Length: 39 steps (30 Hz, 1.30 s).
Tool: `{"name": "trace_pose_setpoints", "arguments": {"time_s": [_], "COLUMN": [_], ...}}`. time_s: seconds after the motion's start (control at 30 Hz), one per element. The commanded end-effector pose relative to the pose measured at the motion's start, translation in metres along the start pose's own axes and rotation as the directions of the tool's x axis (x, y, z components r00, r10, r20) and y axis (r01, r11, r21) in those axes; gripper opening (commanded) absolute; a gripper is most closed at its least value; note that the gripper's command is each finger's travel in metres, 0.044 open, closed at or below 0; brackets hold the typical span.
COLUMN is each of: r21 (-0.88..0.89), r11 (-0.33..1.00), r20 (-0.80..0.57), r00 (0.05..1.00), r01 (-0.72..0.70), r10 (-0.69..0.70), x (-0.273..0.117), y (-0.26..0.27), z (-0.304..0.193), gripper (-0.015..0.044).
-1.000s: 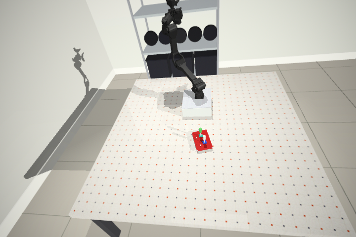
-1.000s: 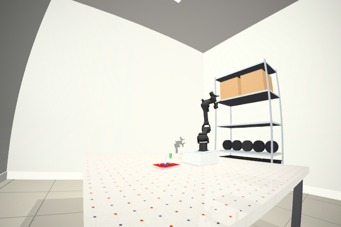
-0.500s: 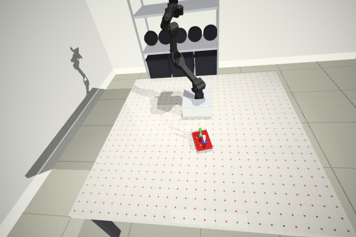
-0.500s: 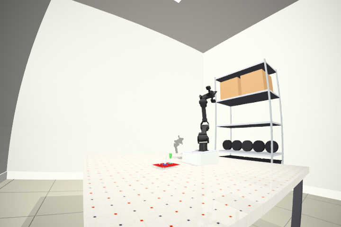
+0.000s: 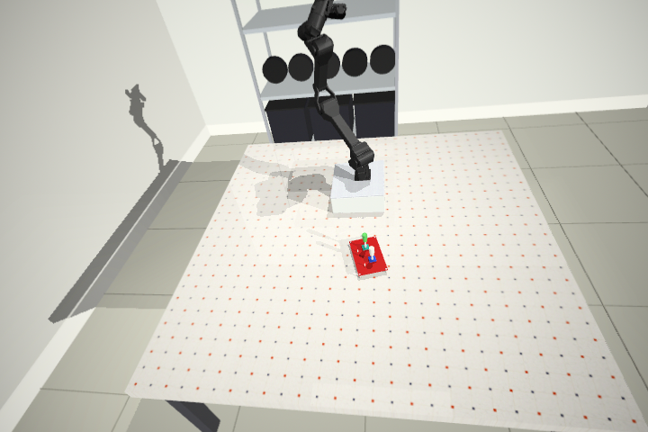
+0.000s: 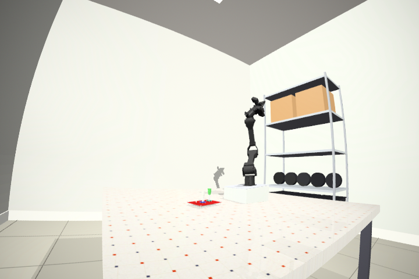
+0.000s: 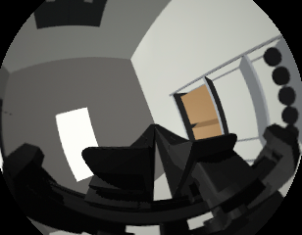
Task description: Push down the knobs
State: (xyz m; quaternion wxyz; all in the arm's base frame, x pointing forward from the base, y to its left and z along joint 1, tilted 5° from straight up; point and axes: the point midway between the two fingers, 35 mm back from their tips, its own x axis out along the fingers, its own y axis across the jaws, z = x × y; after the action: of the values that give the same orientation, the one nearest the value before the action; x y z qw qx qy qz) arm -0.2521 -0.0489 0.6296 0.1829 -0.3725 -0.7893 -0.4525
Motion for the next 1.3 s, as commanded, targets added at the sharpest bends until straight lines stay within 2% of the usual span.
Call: {"name": "trace_pose_setpoints", "arguments": {"time_s": [0.0,0.33,0.73,1.07,1.27], "r21": [0.115,0.360,0.584,0.725,0.742], "r11": [0.989,0.884,0.644,0.371,0.326], "r20": [-0.008,0.030,0.101,0.184,0.153], "r00": [0.995,0.951,0.831,0.682,0.622], "r01": [-0.094,-0.298,-0.494,-0.580,-0.585], "r10": [0.095,0.308,0.547,0.708,0.768], "x": [0.000,-0.011,-0.045,-0.091,-0.111], "y": [0.033,0.118,0.211,0.278,0.296], "z": [0.009,0.040,0.083,0.124,0.128], "gripper": [0.0000,0.0000,0.0000,0.0000,0.0000]}}
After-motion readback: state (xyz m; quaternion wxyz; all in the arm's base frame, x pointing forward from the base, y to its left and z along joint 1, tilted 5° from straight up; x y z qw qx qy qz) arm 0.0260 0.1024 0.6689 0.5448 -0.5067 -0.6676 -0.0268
